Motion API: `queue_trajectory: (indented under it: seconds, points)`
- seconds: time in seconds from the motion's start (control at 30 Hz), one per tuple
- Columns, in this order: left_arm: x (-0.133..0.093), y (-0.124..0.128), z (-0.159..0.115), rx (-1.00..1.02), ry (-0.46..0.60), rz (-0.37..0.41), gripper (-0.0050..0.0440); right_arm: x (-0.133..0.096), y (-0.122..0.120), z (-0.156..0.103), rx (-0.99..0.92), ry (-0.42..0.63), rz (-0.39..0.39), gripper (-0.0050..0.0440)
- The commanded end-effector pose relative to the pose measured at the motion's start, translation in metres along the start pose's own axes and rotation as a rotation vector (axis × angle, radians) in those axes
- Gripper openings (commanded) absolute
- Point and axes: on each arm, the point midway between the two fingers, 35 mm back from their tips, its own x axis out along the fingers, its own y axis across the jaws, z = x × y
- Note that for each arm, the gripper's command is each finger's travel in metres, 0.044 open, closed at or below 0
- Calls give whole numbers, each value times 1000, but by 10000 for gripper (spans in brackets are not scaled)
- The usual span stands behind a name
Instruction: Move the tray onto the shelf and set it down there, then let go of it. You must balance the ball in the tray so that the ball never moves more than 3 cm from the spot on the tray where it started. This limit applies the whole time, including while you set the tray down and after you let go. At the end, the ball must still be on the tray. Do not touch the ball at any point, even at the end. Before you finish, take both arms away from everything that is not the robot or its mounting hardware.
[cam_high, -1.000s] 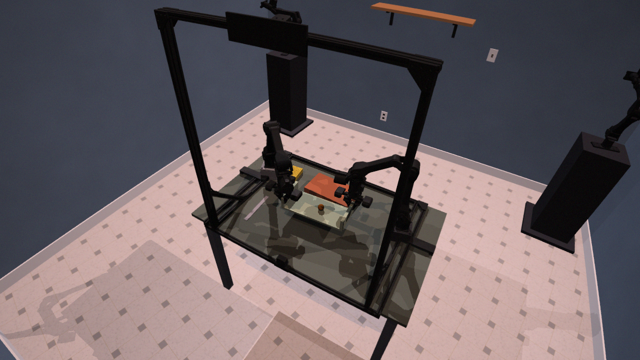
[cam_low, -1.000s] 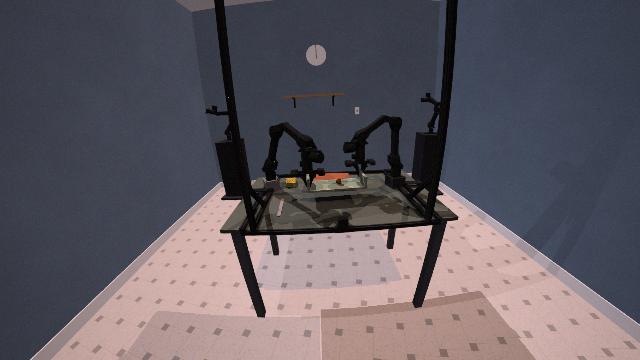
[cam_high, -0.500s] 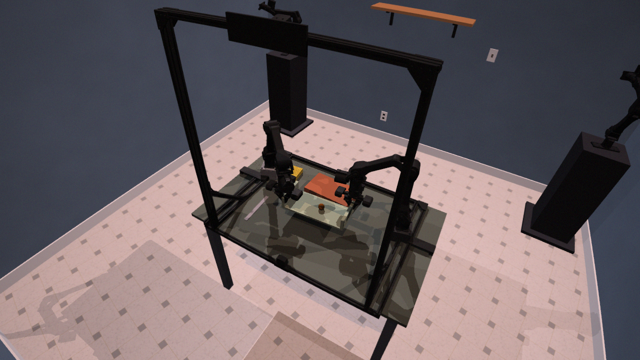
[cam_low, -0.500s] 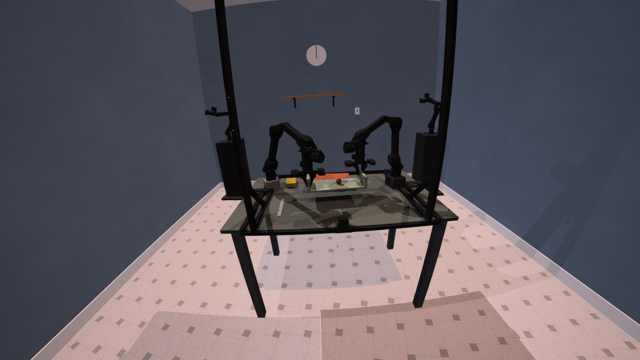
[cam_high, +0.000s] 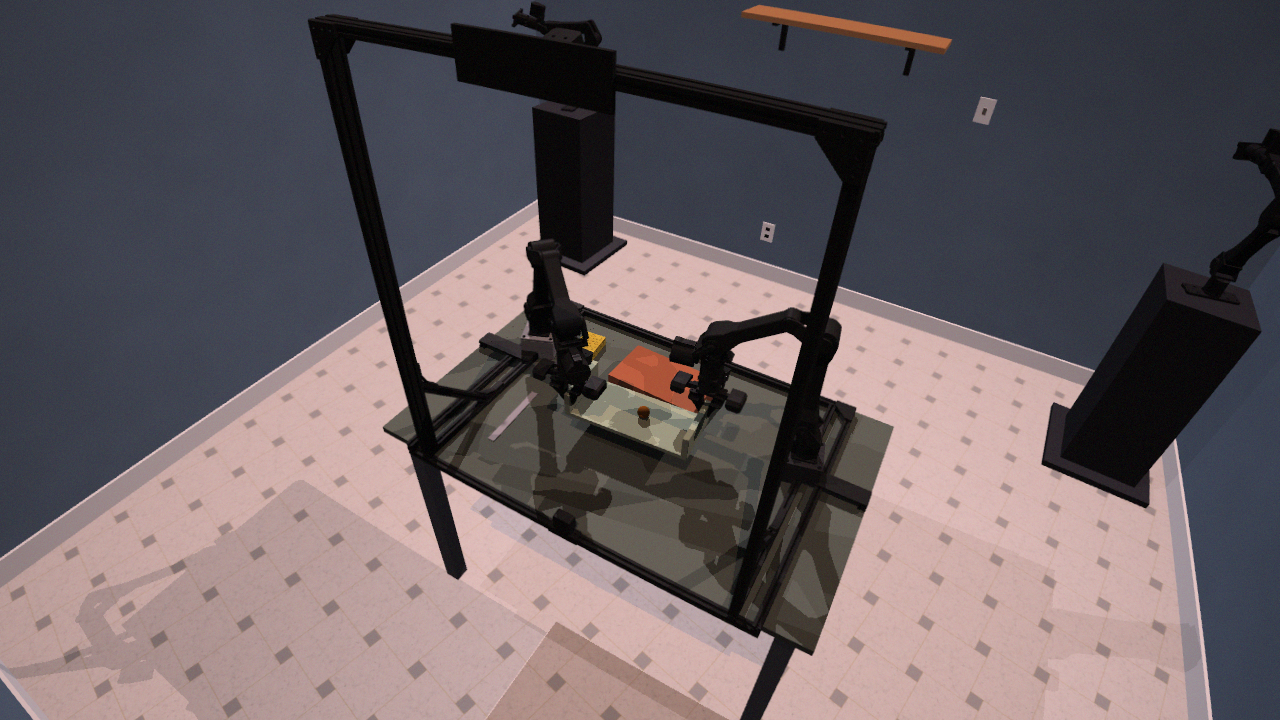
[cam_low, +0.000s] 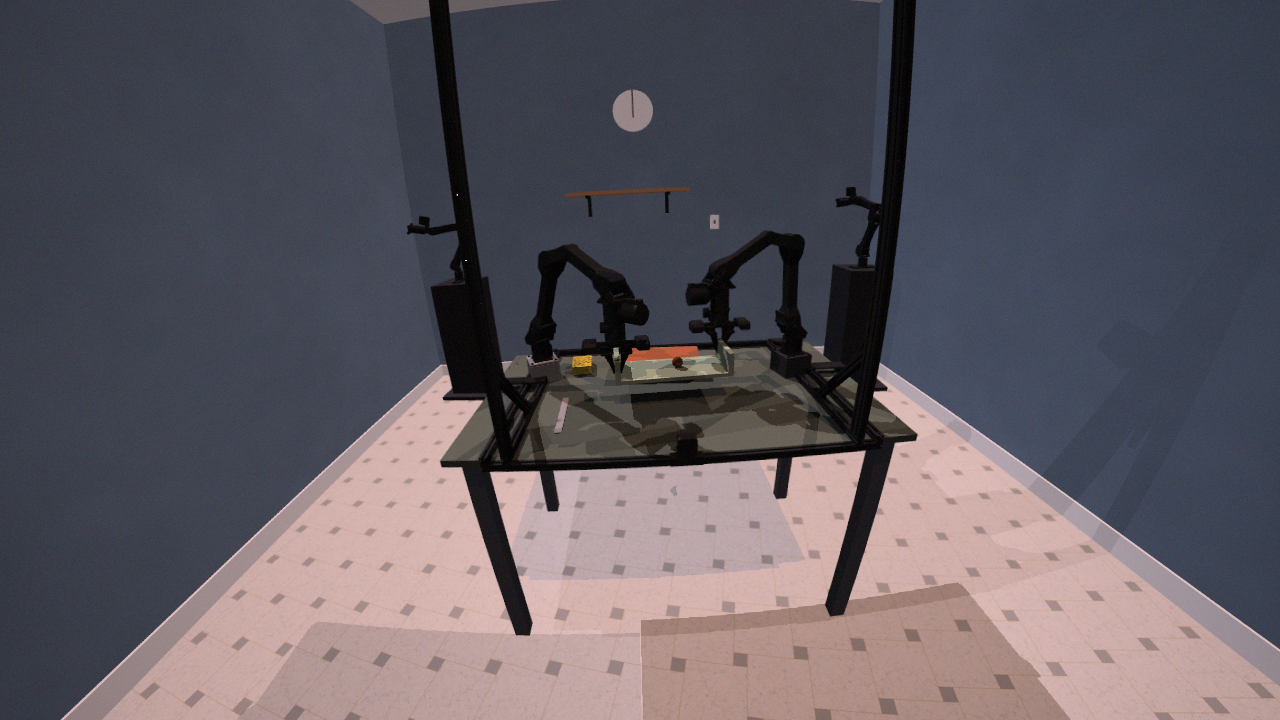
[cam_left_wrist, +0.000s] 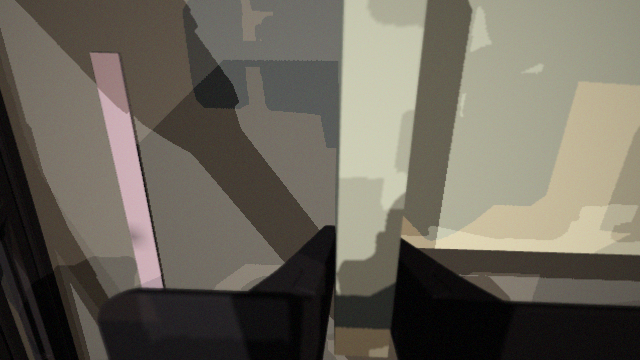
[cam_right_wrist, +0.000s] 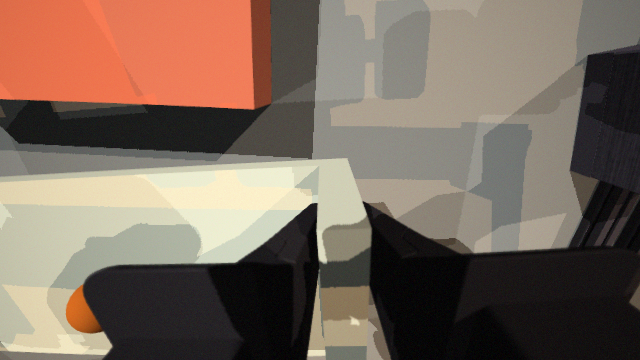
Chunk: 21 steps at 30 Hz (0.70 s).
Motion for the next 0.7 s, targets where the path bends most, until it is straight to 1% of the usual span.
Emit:
queue_trajectory:
  seconds: [0.0,0.03,0.17,0.43,0.6,0.67]
  points:
    - [-2,1,2,1,-14,-1,20,-3,0,2,1,-20,4,20]
    - [-1,1,2,1,-26,0,20,-4,0,2,1,-32,5,20]
    - [-4,1,5,1,8,0,20,-2,0,5,1,1,5,20]
    - [-4,1,6,1,25,-2,20,-1,1,6,1,19,3,20]
    - [-1,1,8,1,-27,0,20,-4,1,7,1,-33,5,20]
    - [-2,1,9,1,-12,1,20,-3,1,9,1,-19,6,20]
